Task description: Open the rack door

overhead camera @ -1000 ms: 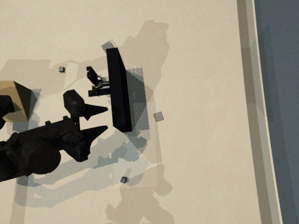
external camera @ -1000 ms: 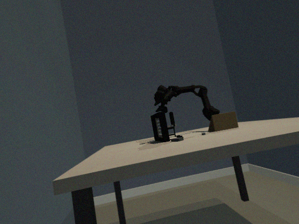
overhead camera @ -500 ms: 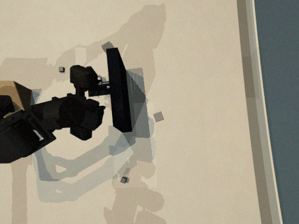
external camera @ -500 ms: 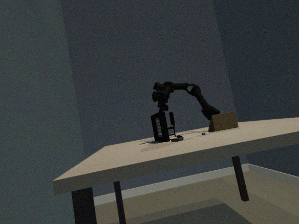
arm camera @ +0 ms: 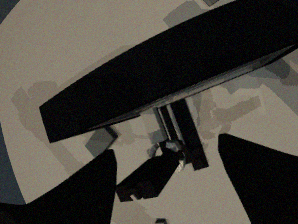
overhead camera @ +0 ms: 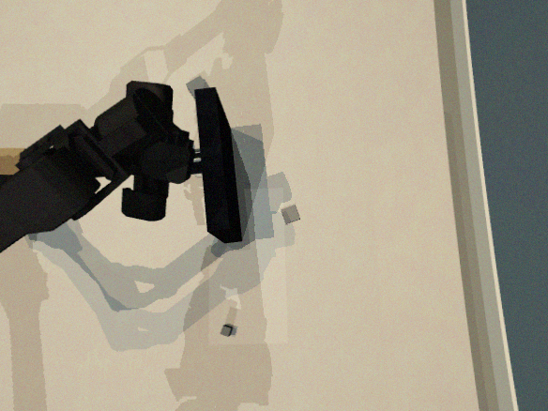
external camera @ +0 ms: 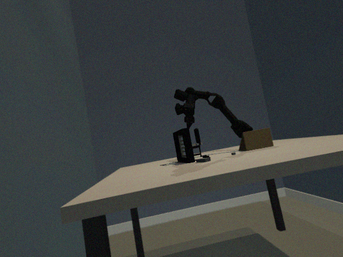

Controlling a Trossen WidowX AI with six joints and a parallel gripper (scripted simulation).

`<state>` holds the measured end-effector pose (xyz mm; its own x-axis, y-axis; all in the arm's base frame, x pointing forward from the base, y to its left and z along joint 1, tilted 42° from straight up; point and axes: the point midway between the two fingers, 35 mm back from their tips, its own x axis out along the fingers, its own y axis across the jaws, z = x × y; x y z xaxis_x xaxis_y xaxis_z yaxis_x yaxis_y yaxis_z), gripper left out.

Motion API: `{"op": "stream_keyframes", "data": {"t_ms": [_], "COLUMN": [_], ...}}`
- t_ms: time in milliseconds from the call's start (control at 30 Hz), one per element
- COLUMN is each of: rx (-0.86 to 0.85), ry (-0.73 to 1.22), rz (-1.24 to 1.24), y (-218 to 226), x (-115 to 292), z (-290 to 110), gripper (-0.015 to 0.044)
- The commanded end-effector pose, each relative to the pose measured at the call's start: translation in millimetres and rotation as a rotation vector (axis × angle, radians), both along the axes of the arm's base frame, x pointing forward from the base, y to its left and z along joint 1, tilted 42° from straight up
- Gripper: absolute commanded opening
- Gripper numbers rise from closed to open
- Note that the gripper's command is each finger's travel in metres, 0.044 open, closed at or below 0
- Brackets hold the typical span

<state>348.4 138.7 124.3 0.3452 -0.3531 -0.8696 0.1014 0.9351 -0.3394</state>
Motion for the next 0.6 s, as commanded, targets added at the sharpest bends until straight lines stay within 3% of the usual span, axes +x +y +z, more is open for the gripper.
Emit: {"op": "stream_keyframes", "data": {"t_ms": [0, 567], "rx": [-0.087, -0.425], "ry": [0.058, 0.200], "rz": [-0.002, 0.055], "y": [9, 42], "x": [-6, -31], "z": [-10, -33], "gripper": [0.0281, 0.0281]}}
